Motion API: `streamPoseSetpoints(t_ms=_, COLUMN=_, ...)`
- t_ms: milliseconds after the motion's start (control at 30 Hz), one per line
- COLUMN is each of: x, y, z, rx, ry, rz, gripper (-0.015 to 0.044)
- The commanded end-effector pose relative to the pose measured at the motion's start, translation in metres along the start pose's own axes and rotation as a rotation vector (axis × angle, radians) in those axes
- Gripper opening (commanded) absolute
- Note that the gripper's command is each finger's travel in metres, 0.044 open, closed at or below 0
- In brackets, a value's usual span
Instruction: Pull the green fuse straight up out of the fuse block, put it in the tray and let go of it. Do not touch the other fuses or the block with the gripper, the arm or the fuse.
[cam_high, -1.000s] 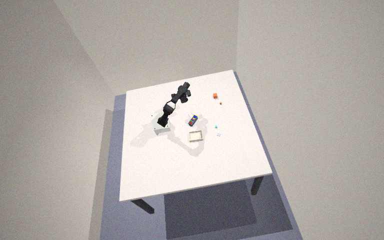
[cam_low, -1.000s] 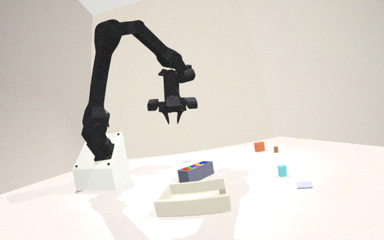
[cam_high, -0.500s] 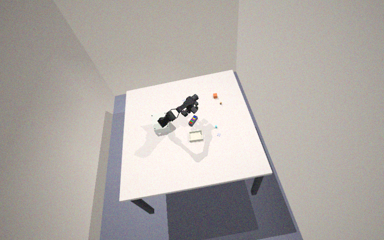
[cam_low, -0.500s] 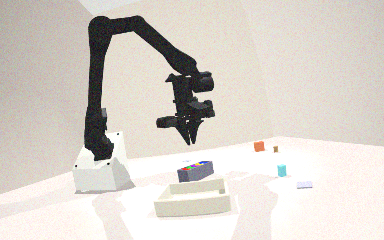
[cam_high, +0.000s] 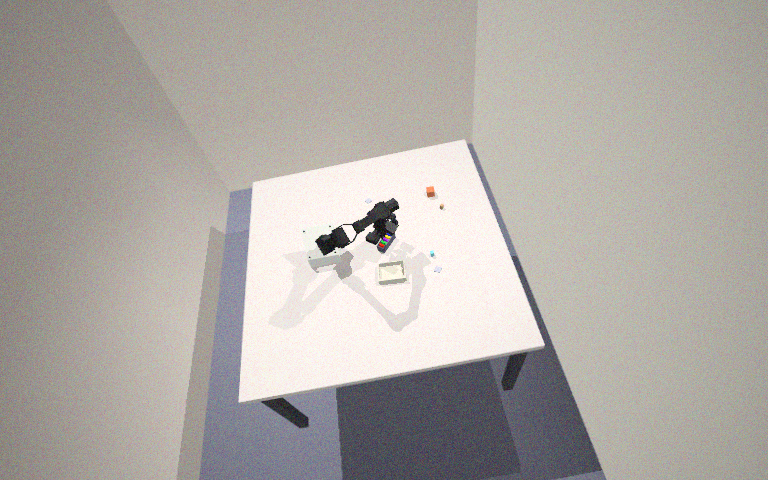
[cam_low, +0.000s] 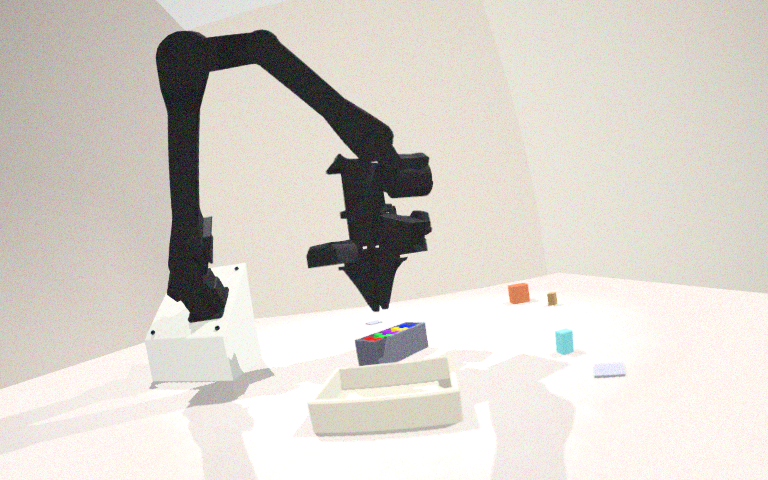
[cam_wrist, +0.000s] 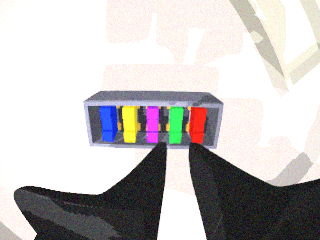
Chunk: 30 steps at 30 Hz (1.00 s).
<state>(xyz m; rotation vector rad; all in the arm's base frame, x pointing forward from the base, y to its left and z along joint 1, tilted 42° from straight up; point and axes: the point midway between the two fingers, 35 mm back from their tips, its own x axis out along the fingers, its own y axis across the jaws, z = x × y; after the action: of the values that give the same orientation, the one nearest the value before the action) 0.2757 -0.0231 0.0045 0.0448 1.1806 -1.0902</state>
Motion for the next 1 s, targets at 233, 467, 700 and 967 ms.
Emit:
streamPoseSetpoints(t_ms=233, x=0.010, y=-0.002, z=0.000, rx=-0.007, ry=-0.006, rz=-0.003, gripper=0.0069)
streamPoseSetpoints(t_ms=467, x=0.017, y=-0.002, z=0.000, rx=-0.007, ry=-0.006, rz=-0.004, gripper=0.0069)
streamPoseSetpoints(t_ms=700, x=0.023, y=-0.002, z=0.000, rx=-0.007, ry=-0.006, rz=-0.004, gripper=0.0069)
streamPoseSetpoints(t_ms=967, x=0.031, y=-0.003, z=0.000, rx=-0.007, ry=-0.007, rz=-0.005, gripper=0.0069)
